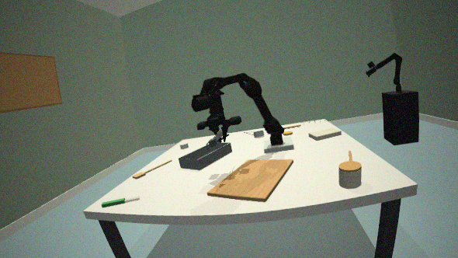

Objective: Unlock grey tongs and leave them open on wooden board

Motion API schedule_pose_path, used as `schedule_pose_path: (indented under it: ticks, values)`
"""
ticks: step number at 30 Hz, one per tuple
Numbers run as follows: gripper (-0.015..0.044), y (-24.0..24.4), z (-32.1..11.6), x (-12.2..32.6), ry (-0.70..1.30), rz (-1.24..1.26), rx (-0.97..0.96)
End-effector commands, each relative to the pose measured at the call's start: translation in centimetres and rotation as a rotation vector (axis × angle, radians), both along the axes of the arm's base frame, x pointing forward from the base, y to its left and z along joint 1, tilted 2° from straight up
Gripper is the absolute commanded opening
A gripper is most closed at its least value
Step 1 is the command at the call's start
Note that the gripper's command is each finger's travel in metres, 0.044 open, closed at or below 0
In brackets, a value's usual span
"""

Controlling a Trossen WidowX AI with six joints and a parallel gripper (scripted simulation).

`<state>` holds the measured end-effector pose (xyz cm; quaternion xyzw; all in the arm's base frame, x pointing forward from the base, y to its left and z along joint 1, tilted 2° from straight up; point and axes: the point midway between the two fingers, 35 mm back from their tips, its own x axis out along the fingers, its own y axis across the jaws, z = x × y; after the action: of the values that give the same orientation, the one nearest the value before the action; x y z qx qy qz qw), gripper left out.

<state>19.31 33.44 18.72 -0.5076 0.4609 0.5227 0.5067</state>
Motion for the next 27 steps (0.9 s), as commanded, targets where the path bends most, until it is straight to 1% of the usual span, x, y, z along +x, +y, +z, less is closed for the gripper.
schedule_pose_path:
  ticks: [1,14,27]
  values:
    - [-0.015,1.4,0.1,-2.6,0.005,-0.077,0.006]
    - [-0.015,4.1,0.2,-9.8,0.03,-0.294,0.013]
    - [-0.015,4.2,0.2,-9.9,0.029,-0.297,0.021]
